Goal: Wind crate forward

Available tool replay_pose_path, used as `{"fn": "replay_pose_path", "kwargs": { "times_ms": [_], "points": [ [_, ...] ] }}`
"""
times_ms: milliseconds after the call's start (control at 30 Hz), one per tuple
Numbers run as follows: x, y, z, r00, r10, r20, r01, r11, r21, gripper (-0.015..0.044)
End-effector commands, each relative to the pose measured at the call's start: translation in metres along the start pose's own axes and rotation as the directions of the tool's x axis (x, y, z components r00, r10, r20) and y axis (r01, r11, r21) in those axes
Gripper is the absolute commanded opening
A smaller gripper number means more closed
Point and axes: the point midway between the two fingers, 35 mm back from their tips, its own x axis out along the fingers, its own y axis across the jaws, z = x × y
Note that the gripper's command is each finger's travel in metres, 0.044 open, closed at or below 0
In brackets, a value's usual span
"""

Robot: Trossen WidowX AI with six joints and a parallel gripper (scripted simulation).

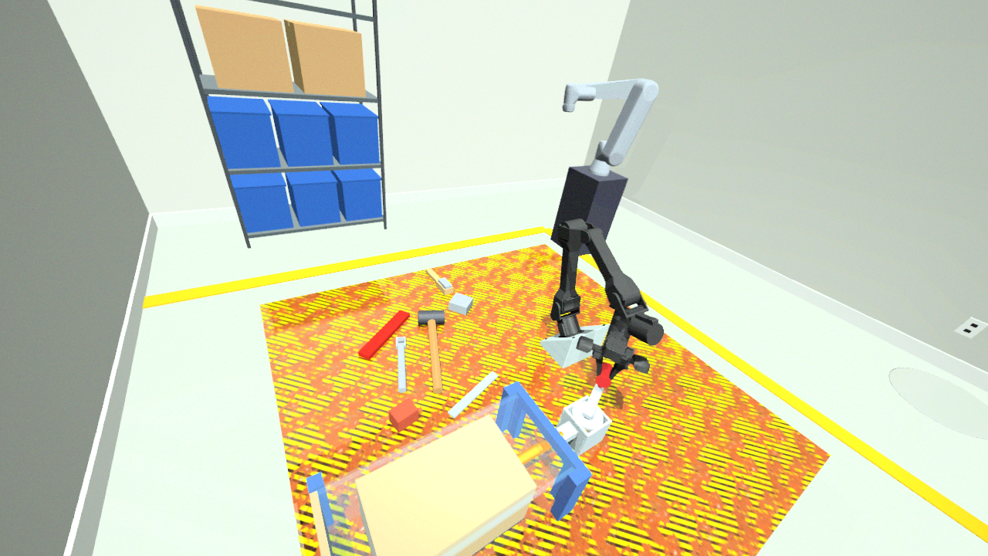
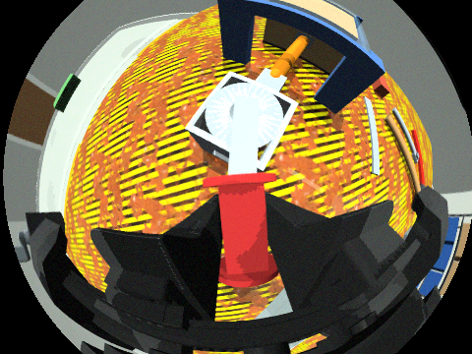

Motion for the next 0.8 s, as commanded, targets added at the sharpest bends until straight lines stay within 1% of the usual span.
{"fn": "replay_pose_path", "kwargs": {
  "times_ms": [0,767],
  "points": [
    [0.003,-0.017,-0.002,0.999,-0.035,-0.004,0.035,0.999,-0.003,0.0000],
    [0.005,-0.048,0.005,0.999,-0.038,-0.004,0.038,0.999,-0.003,0.0000]
  ]
}}
